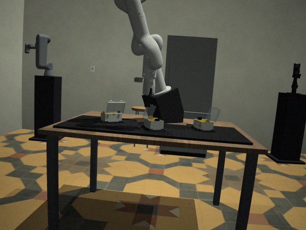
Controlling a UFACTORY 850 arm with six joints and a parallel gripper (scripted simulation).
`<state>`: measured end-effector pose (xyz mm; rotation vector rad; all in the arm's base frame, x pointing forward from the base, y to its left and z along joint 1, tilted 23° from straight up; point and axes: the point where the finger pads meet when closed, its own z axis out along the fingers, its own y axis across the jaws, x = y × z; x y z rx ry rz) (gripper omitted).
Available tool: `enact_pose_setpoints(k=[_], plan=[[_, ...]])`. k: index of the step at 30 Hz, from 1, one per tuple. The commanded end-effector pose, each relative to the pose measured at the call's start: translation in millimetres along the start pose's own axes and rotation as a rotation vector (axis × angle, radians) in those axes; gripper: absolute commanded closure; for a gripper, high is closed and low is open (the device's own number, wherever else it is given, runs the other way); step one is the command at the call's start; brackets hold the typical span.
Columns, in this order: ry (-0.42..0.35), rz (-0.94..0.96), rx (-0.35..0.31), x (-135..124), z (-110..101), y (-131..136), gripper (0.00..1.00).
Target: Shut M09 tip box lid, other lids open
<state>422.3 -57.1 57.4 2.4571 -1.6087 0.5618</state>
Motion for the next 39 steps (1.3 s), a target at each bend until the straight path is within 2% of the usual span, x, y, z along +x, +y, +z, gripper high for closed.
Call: enact_pose_setpoints(k=[1,24,39], plan=[[0.0,0.0,0.001,-6.0,-1.1,-0.6,1.0],[0.0,0.0,0.001,-8.5,-1.4,-0.6,1.0],[0.0,0.0,0.002,-8.6,-27.4,-0.6,1.0]])
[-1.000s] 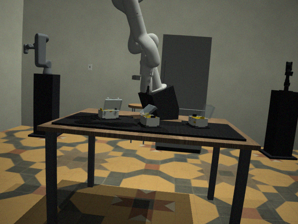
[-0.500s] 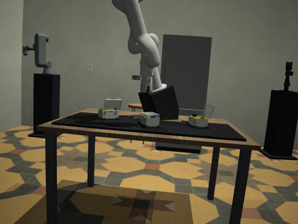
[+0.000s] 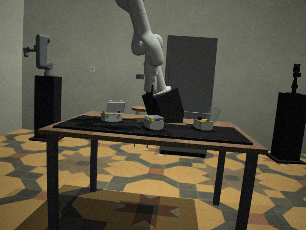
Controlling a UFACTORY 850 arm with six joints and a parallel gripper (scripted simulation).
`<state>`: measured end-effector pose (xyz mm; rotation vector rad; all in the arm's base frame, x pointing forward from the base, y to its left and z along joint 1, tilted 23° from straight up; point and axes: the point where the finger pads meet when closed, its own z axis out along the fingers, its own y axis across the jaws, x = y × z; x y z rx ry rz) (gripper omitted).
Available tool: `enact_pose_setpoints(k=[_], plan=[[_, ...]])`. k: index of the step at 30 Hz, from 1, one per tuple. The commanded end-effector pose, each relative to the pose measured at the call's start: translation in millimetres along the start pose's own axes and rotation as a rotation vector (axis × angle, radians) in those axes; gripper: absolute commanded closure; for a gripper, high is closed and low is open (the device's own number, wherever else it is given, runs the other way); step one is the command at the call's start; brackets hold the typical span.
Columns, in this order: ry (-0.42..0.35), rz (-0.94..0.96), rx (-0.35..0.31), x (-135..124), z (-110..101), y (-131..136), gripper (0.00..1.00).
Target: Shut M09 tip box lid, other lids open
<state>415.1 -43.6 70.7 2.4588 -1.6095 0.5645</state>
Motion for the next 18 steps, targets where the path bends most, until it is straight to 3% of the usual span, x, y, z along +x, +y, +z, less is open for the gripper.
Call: enact_pose_setpoints(k=[1,18], plan=[[0.0,0.0,-0.001,0.3,-11.1,-0.6,1.0],[0.0,0.0,-0.001,0.3,-38.1,-0.7,1.0]])
